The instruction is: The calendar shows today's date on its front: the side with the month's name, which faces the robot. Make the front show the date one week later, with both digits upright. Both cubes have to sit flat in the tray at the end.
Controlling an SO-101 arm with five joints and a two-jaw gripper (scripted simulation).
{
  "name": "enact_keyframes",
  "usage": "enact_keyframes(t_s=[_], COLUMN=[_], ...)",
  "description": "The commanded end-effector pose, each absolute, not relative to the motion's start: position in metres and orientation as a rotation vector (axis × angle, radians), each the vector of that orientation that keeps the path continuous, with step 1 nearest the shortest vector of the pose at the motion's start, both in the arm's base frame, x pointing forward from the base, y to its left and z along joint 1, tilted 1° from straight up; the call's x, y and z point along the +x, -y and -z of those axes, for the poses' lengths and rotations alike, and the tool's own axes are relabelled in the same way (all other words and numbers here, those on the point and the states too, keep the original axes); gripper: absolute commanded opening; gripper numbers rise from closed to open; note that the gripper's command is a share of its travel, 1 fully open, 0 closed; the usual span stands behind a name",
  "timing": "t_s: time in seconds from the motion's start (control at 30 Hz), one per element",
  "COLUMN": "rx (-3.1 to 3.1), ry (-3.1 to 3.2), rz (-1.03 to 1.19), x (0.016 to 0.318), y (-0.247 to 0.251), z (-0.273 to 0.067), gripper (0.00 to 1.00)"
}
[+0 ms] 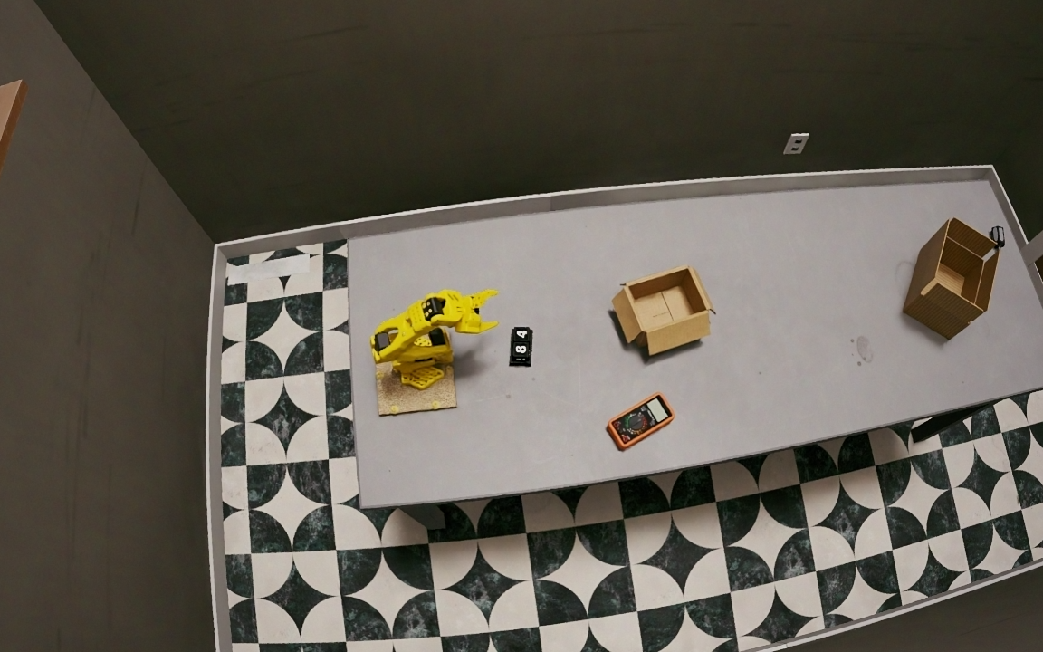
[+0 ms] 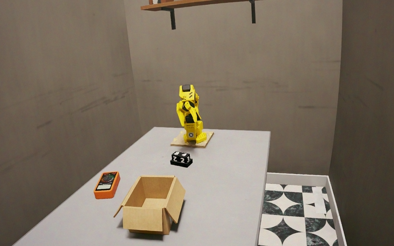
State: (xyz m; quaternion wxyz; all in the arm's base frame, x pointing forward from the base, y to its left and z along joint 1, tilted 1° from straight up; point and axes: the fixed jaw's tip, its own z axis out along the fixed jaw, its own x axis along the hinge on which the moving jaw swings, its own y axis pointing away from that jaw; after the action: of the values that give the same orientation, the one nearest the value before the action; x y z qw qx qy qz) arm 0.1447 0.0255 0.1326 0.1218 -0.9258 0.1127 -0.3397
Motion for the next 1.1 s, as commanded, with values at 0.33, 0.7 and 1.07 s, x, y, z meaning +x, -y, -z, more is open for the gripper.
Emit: enact_keyframes(t_s=[0.33,0.7,1.07], rx=[-2.854,-2.92,-2.865], ry=[0.156,0.71,1.289], rz=[1.011,0.982,0.906], x=[0.158,0.175,0.194], y=[-0.027,-0.029,-0.032], z=[-0.145,-0.154,-0.158], gripper=[0.35,0.35,0.35])
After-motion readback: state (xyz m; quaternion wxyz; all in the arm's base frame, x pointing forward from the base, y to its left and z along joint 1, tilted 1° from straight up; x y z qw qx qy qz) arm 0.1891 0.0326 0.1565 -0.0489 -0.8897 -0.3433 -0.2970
